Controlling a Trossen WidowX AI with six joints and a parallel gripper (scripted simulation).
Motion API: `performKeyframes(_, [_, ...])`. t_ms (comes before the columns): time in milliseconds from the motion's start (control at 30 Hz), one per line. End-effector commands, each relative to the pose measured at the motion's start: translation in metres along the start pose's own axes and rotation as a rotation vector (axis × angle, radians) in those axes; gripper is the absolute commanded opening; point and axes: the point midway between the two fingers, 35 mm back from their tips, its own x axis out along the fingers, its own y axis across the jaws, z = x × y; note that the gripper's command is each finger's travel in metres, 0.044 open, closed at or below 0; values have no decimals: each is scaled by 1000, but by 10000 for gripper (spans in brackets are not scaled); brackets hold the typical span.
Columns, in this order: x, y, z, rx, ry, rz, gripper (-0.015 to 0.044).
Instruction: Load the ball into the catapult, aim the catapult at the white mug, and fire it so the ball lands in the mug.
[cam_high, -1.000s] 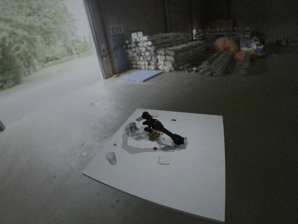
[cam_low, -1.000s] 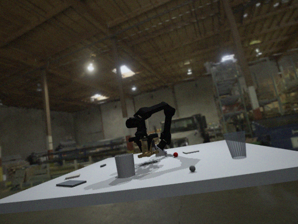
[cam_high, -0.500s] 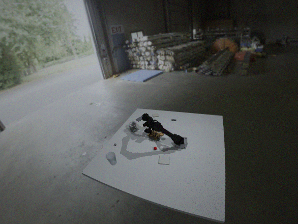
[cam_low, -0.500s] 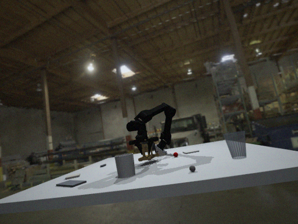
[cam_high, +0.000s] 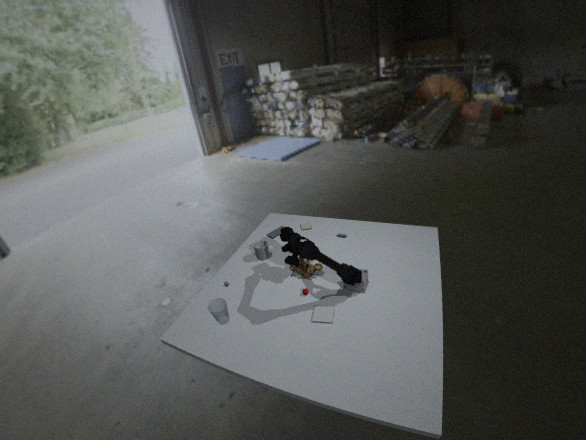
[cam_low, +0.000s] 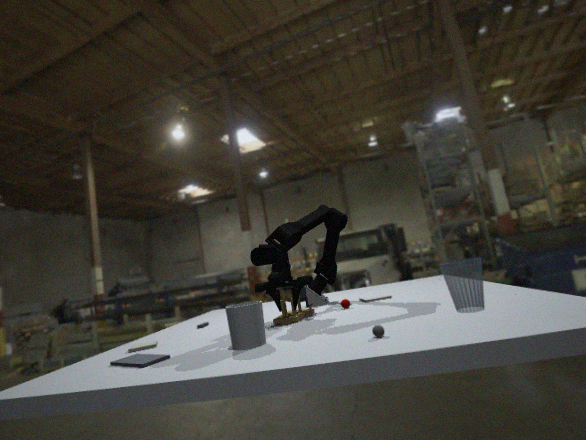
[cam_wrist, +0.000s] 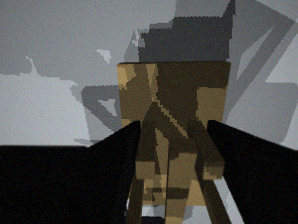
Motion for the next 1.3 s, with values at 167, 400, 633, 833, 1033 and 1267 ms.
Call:
performKeyframes(167, [0, 0, 0, 0, 0, 0, 0])
performKeyframes(400, [0, 0, 0, 0, 0, 0, 184])
performKeyframes(633, [-2, 0, 0, 0, 0, 0, 368])
performKeyframes(833, [-79, -2, 2, 3, 1, -5, 440])
performKeyframes(1033, [-88, -2, 2, 6, -11, -4, 440])
performKeyframes(1267, [-138, -4, -1, 90, -63, -14, 440])
